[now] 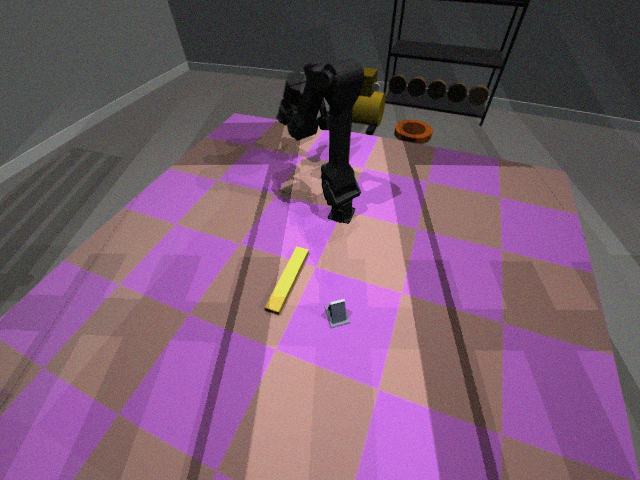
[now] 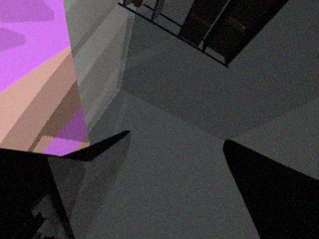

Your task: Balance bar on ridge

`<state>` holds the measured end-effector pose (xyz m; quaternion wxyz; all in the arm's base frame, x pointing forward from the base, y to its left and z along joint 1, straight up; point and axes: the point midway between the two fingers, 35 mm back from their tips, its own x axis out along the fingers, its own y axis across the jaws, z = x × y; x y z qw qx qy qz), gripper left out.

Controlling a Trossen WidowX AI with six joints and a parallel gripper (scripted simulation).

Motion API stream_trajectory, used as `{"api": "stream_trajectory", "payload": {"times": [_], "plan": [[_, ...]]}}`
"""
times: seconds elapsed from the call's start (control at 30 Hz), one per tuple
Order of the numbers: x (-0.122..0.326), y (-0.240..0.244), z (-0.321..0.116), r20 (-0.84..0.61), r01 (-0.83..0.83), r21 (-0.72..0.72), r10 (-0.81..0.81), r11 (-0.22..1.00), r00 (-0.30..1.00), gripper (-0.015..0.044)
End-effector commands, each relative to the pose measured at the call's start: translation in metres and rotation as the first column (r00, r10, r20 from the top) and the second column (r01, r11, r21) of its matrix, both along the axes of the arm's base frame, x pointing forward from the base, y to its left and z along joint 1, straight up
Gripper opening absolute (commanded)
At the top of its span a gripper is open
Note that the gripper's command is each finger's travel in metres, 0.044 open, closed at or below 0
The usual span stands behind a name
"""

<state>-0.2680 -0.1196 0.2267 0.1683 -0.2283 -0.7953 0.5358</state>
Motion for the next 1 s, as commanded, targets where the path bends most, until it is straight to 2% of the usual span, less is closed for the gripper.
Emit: {"api": "stream_trajectory", "payload": {"times": [0.0,0.07,0.1,0.53,0.97], "plan": [[0.0,-0.001,0.0,-0.001,-0.002,0.0,0.002,1.0,1.0,0.0374],[-0.001,-0.005,0.001,-0.005,-0.019,0.002,0.019,1.0,1.0,0.0321],[-0.001,-0.008,0.002,-0.009,-0.033,0.003,0.033,0.999,0.999,0.0315],[0.007,-0.079,0.012,-0.09,-0.328,-0.035,0.324,0.944,0.942,0.0315],[0.048,-0.161,0.013,-0.09,-0.632,-0.047,0.627,0.774,0.774,0.0315]]}}
